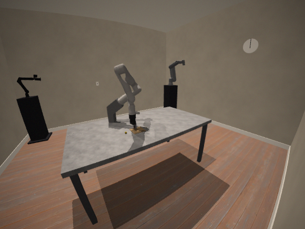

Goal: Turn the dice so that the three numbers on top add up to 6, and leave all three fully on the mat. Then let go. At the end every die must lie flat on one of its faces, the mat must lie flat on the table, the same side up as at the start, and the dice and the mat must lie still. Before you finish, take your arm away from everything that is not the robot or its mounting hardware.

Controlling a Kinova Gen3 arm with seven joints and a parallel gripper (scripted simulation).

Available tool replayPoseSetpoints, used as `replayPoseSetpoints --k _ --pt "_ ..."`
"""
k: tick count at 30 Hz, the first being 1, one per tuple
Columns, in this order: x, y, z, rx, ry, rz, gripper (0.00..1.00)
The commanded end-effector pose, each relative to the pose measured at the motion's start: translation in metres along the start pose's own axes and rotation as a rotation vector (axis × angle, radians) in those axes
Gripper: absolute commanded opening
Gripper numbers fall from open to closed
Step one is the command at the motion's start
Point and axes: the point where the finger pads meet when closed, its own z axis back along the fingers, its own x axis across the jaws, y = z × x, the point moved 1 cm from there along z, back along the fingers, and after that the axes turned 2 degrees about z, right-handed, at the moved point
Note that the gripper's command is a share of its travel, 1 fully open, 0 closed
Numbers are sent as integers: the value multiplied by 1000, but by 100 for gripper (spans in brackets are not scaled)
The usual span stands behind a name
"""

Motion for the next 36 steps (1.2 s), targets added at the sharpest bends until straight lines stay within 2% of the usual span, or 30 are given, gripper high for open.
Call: replayPoseSetpoints --k 1,8,9,11,12,14,15,17,18,22,23,36 --pt "0 0 0 -1 -1 0 34" --pt "0 0 0 -1 -1 0 34" --pt "0 0 0 -1 -1 0 40" --pt "0 0 0 -1 -1 0 40" --pt "0 0 0 -1 -1 0 46" --pt "0 0 0 -1 -1 0 46" --pt "0 0 0 -1 -1 0 52" --pt "0 0 0 -1 -1 0 52" --pt "0 0 0 -1 -1 0 58" --pt "0 0 0 -1 -1 0 58" --pt "0 0 0 -1 -1 0 64" --pt "0 0 1 -1 -1 0 64"
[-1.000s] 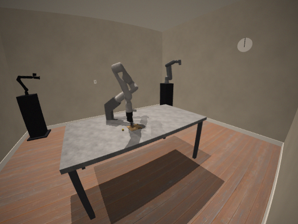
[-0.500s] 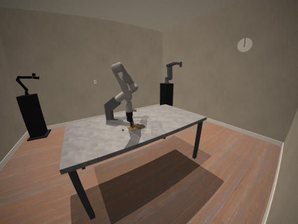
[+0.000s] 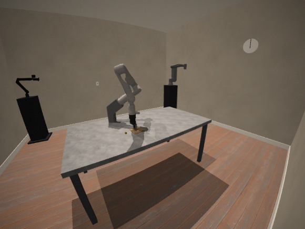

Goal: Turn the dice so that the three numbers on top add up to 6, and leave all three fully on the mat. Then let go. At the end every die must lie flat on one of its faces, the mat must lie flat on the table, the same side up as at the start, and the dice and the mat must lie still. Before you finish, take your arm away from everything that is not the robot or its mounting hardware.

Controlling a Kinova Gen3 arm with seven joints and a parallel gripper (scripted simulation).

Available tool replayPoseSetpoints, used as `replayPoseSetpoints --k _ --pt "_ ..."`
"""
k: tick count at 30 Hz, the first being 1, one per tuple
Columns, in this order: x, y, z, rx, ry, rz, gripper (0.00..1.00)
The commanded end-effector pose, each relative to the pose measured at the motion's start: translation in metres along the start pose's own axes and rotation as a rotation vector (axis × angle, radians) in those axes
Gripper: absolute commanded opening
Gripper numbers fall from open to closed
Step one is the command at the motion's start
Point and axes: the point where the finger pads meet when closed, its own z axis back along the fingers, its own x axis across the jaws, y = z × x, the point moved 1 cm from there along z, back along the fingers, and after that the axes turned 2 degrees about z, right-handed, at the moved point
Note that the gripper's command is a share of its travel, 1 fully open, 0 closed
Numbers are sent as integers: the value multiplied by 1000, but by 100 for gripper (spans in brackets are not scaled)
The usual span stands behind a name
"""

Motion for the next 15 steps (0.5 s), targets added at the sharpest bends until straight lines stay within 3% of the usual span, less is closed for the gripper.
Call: replayPoseSetpoints --k 1,15 --pt "0 0 1 -1 -1 0 64" --pt "0 0 19 -1 -1 0 64"
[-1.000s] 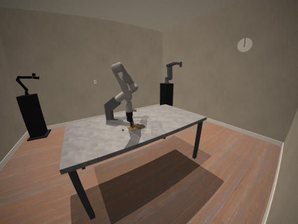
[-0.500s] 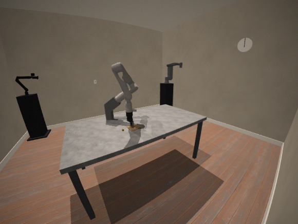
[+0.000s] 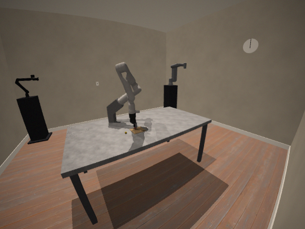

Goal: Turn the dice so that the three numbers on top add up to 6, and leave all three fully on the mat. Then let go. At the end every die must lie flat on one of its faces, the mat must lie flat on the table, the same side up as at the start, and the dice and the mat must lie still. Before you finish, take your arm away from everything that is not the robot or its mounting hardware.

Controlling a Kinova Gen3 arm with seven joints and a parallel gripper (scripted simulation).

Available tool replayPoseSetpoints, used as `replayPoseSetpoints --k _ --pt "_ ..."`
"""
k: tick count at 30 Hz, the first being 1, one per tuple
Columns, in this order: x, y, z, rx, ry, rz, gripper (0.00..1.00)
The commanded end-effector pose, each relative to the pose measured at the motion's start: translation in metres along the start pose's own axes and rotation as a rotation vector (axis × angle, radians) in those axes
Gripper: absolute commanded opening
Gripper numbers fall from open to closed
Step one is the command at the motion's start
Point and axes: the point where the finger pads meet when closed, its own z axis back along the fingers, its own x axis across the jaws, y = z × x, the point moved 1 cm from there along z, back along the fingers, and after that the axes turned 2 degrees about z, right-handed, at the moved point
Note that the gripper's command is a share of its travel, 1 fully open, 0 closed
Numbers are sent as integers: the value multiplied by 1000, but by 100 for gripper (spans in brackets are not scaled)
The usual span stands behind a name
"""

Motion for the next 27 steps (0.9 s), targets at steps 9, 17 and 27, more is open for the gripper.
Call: replayPoseSetpoints --k 9,17,27 --pt "2 -4 24 -15 -3 6 64" --pt "2 -4 40 -15 -3 6 64" --pt "2 -4 51 -15 -3 6 64"
